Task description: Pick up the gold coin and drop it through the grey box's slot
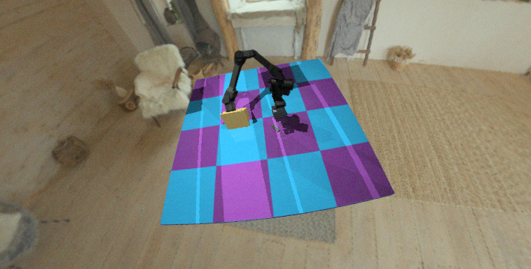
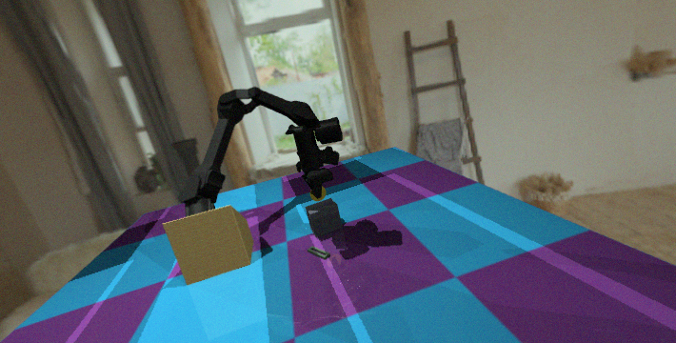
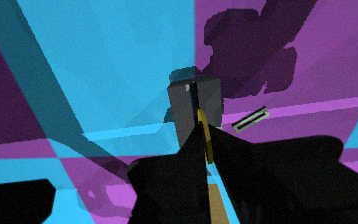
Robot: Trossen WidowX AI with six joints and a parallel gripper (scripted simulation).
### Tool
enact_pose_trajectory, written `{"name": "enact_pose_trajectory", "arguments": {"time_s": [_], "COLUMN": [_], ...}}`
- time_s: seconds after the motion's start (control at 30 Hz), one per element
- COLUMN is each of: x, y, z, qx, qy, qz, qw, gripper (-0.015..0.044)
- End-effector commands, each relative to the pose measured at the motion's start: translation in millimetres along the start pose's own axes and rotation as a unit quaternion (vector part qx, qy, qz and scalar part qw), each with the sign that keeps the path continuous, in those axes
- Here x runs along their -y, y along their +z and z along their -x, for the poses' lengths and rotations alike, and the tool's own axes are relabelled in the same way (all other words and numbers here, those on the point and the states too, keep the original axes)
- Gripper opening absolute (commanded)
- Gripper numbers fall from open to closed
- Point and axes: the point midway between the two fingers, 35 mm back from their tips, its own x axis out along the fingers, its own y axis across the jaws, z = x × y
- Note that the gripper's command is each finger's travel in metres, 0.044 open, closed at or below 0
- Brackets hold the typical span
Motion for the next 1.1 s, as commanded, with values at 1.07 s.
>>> {"name": "enact_pose_trajectory", "arguments": {"time_s": [1.07], "x": [-1], "y": [0], "z": [-14], "qx": [-0.001], "qy": [-0.001], "qz": [-0.001], "qw": [1.000], "gripper": [0.0158]}}
